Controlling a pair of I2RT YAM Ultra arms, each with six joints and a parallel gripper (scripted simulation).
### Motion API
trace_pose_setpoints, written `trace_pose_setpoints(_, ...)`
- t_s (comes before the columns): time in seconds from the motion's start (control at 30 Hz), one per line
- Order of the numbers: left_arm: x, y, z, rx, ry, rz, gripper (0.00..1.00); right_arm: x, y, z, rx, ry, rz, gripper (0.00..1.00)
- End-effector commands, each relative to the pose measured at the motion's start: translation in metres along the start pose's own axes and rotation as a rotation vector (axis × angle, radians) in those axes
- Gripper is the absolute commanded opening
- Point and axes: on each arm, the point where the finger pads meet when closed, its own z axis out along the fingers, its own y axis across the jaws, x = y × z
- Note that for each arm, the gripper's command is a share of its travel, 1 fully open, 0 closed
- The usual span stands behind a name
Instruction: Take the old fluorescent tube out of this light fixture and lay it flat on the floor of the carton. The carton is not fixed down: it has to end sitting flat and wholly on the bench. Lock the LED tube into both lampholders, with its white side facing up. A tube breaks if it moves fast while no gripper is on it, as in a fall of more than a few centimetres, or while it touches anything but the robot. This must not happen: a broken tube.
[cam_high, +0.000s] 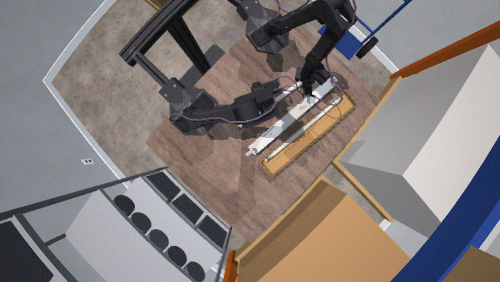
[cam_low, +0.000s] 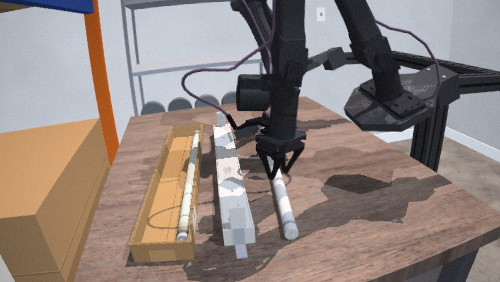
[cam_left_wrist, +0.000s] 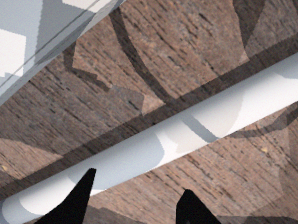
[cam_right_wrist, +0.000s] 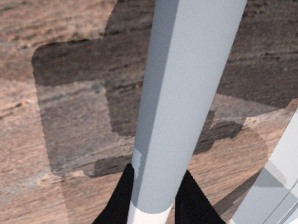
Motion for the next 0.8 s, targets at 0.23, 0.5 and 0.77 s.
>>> trace_pose_setpoints(0.23,-0.006,-0.008,-0.003,0.079,0.047,0.541,0.49,-0.022,-0.013,-0.014,0.030,-0.060,0.024,0.11)
trace_pose_setpoints(0.5,-0.009,-0.010,-0.004,0.125,0.059,0.805,0.49,-0.022,-0.013,-0.014,0.030,-0.060,0.024,0.11)
trace_pose_setpoints(0.77,0.002,-0.020,-0.006,0.135,0.048,0.741,0.49,-0.022,-0.013,-0.014,0.030,-0.060,0.024,0.11)
